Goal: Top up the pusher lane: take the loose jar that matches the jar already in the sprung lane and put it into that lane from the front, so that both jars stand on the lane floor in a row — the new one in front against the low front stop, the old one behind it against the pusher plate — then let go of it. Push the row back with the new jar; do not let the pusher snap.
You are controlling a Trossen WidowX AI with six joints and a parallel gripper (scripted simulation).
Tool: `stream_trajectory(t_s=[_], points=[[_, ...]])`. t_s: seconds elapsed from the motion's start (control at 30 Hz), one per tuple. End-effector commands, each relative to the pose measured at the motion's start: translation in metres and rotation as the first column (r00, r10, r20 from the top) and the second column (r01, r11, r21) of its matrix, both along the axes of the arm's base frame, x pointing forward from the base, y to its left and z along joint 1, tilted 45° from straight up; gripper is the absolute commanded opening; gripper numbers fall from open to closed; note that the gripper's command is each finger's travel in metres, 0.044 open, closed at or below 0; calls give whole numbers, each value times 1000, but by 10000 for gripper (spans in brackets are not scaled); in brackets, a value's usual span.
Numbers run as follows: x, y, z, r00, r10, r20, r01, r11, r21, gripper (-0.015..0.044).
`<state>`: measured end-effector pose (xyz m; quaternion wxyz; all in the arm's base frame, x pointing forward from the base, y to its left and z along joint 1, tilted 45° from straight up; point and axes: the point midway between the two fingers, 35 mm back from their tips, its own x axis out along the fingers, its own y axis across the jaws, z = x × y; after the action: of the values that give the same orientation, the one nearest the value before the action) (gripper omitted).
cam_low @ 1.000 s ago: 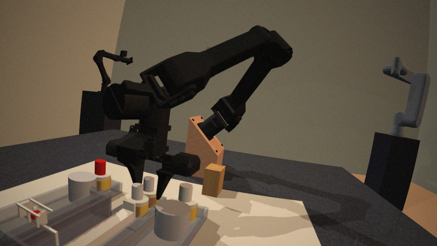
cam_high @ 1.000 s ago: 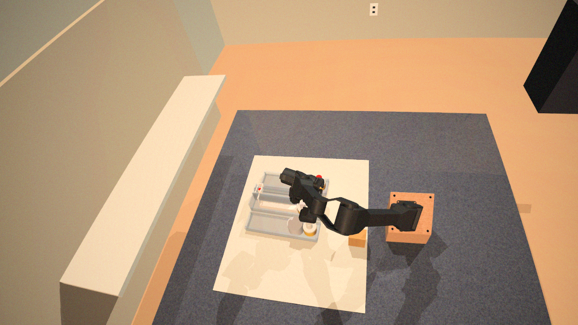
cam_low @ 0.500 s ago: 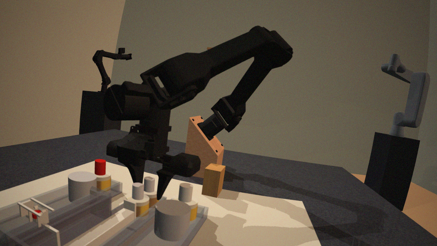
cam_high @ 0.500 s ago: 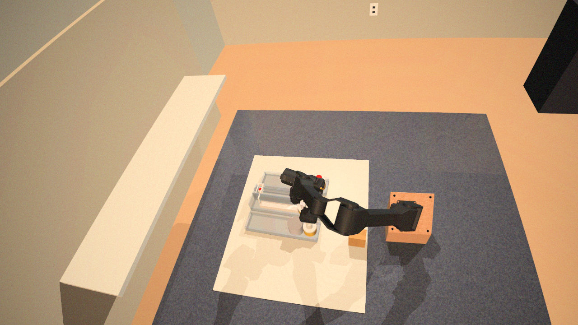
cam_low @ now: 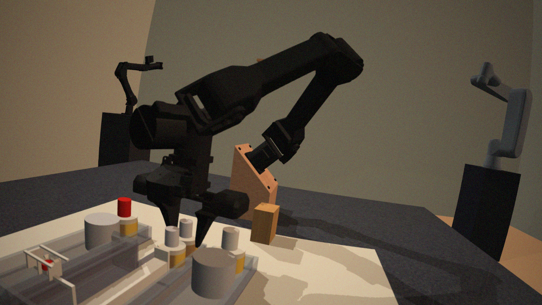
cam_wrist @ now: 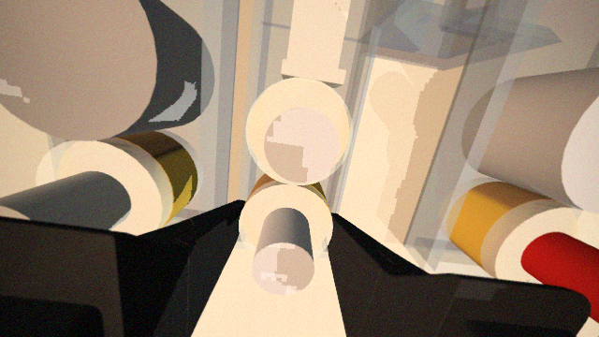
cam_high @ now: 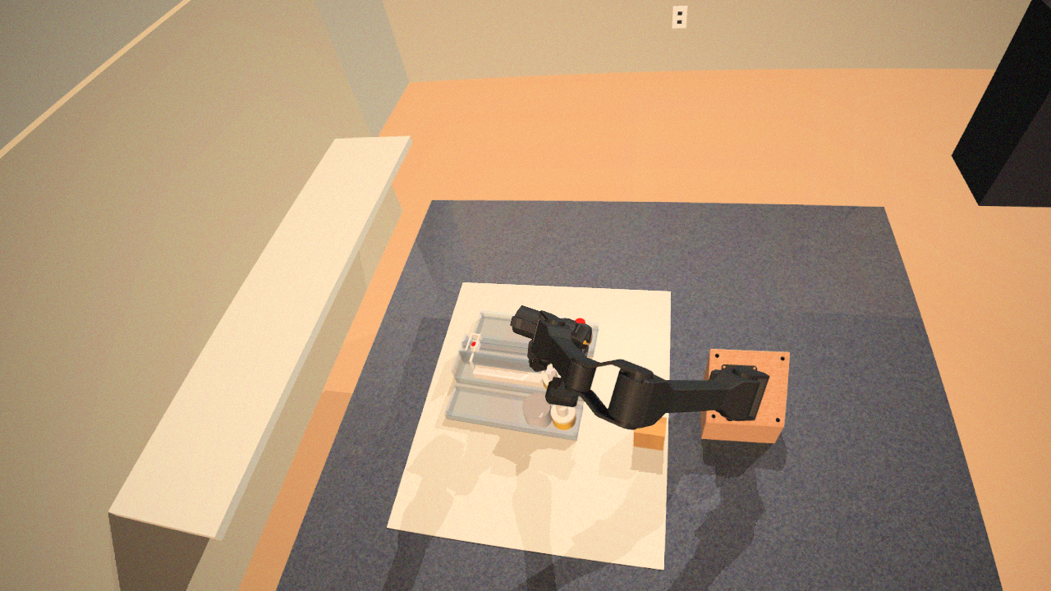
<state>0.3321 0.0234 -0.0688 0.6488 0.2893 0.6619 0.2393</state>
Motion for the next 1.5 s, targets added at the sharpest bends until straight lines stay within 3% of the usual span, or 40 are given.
stream_trajectory(t_s=[0.0, 0.97, 1.37, 1.47], points=[[2, 1, 1, 1000, 0, 12, 0, 1000, 5, 0], [-4, 0, 0, 1000, 0, 12, 0, 1000, 5, 0], [-3, 0, 0, 1000, 0, 12, 0, 1000, 5, 310], [-3, -2, 1, 1000, 0, 12, 0, 1000, 4, 310]])
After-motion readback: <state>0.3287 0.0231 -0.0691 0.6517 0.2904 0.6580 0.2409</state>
